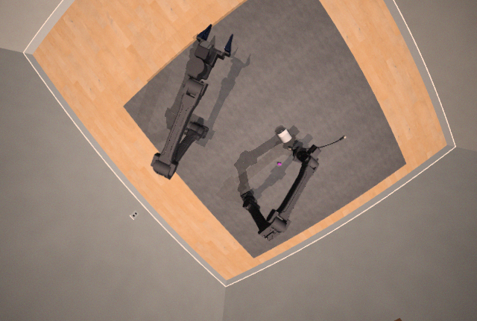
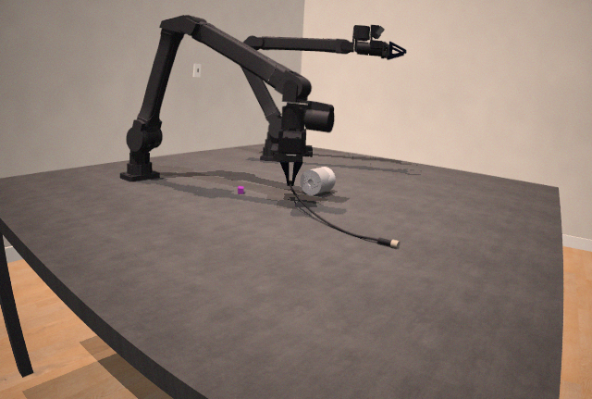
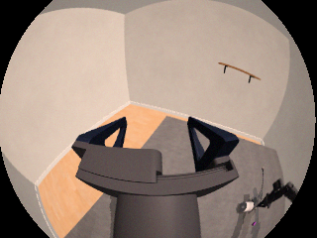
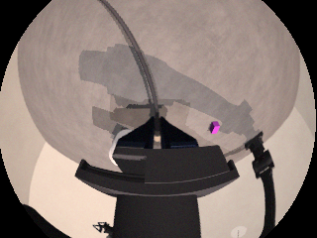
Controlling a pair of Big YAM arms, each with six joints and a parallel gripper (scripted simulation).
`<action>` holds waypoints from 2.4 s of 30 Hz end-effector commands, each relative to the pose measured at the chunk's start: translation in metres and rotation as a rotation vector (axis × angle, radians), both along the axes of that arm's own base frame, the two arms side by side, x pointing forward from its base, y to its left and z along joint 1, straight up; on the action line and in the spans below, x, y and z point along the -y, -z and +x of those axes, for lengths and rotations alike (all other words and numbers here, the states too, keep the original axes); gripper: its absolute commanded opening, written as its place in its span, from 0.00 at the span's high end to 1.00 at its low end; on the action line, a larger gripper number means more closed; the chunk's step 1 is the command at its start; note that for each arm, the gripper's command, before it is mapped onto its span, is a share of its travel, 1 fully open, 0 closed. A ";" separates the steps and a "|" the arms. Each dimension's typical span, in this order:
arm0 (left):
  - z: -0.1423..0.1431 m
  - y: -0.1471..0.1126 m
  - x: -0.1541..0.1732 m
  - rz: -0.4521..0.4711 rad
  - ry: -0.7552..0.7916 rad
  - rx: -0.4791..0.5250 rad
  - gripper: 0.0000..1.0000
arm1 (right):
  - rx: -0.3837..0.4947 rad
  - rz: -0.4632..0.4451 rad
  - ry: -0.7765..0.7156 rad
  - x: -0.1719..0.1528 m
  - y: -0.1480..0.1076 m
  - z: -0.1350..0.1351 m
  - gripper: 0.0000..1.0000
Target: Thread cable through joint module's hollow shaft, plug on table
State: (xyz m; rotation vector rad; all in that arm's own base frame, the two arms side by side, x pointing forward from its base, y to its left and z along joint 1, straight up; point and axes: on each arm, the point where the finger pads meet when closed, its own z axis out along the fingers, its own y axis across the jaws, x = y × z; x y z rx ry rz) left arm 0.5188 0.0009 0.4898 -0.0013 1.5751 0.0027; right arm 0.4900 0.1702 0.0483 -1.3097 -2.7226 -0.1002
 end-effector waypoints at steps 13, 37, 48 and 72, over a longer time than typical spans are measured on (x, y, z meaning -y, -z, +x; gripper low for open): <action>0.003 -0.012 -0.001 -0.002 -0.003 0.026 0.04 | 0.039 0.052 0.404 -0.003 -0.016 0.013 1.00; 0.003 -0.012 -0.001 -0.002 -0.003 0.026 0.04 | 0.013 0.090 0.584 -0.018 -0.016 0.010 1.00; 0.003 -0.012 -0.001 -0.002 -0.003 0.026 0.04 | 0.036 0.111 0.601 -0.038 -0.024 0.021 1.00; 0.003 -0.012 -0.001 -0.002 -0.003 0.026 0.04 | 0.016 0.098 0.606 -0.057 -0.010 0.019 1.00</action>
